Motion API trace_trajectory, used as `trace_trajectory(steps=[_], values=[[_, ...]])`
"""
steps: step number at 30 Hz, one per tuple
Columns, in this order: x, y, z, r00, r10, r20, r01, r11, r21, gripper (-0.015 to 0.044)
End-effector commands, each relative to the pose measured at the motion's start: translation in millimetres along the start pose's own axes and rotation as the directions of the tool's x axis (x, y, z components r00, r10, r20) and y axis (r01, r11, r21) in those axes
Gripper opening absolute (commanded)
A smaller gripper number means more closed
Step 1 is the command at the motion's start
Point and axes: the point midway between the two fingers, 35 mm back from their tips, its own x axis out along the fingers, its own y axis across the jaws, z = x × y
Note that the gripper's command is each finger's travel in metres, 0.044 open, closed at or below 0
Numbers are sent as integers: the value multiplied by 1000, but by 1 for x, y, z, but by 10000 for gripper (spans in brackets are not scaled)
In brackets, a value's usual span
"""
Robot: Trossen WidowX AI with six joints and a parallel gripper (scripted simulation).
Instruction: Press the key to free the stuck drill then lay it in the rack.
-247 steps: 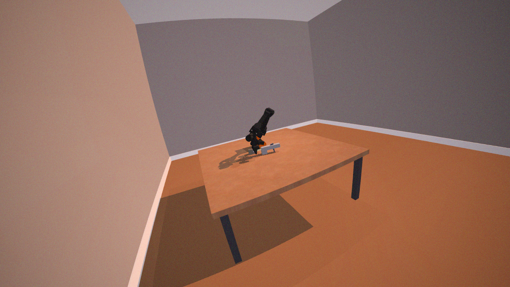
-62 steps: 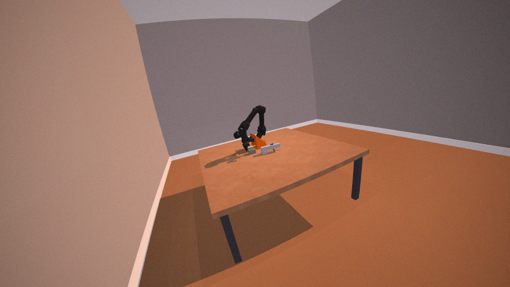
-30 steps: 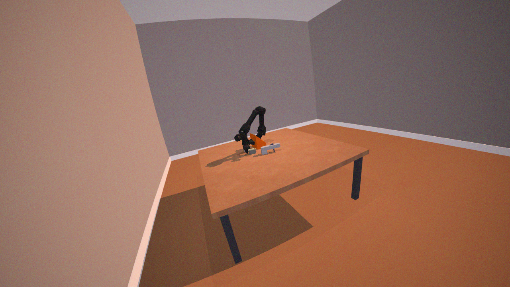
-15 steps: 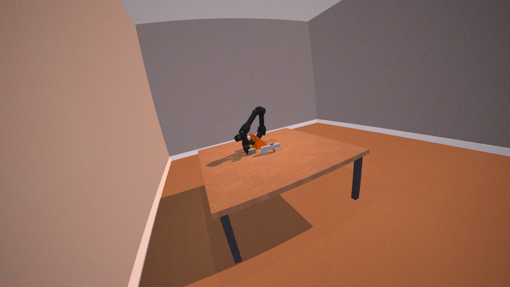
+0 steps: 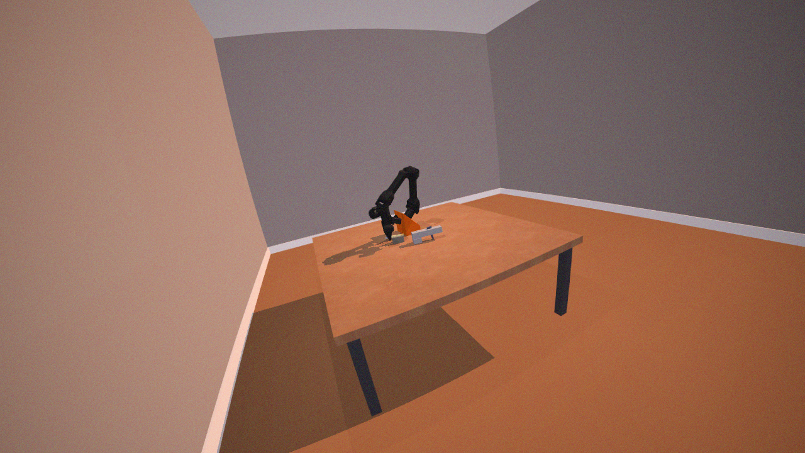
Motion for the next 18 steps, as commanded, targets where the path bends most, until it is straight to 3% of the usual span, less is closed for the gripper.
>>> trace_trajectory(steps=[1,9,12,18], values=[[-18,0,-1,1000,4,-3,-4,1000,-5,440],[-49,0,-2,1000,4,-4,-4,1000,-5,440],[-43,-2,-2,1000,-2,-4,2,1000,-1,440],[-52,-29,5,995,-18,-102,12,998,-55,440]])
